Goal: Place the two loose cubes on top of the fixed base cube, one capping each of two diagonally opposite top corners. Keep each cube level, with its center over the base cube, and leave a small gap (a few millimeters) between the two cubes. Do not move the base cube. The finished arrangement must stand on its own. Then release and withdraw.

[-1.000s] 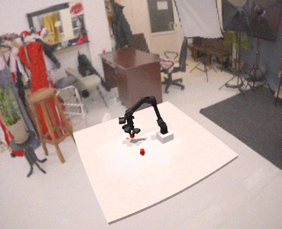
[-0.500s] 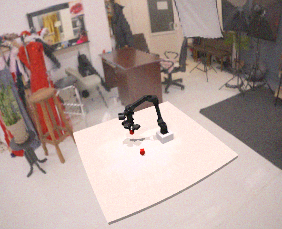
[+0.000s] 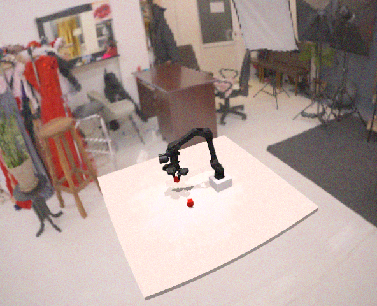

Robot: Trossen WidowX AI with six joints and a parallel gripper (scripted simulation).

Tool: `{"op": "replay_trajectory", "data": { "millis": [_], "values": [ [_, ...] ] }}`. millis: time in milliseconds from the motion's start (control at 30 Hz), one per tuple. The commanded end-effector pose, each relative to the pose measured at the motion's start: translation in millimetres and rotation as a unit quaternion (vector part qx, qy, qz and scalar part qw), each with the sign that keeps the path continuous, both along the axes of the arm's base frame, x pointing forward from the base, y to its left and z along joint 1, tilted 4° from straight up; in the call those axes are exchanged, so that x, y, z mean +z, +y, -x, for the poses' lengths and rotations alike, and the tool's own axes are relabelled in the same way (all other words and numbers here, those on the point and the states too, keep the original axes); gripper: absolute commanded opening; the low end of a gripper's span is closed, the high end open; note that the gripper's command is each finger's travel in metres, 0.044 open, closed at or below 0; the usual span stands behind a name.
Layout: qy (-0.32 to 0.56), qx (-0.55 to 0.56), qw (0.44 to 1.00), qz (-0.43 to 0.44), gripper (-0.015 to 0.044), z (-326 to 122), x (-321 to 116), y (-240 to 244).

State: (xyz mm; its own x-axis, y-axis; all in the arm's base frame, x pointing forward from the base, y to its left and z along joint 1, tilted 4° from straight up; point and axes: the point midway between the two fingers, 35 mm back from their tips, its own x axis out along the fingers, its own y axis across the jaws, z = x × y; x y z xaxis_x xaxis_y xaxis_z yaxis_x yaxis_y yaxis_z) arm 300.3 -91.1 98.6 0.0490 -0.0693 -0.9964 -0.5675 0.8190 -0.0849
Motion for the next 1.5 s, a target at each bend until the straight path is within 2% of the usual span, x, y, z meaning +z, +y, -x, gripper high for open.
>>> {"op": "replay_trajectory", "data": {
  "millis": [0, 1467],
  "values": [
    [0.003, 0.015, 1.0, -0.004, 0.0105, -0.5, -3.9, 12.4],
    [0.024, 0.275, 0.961, 0.006, 0.0105, 5.7, -20.7, 140.7]
  ]
}}
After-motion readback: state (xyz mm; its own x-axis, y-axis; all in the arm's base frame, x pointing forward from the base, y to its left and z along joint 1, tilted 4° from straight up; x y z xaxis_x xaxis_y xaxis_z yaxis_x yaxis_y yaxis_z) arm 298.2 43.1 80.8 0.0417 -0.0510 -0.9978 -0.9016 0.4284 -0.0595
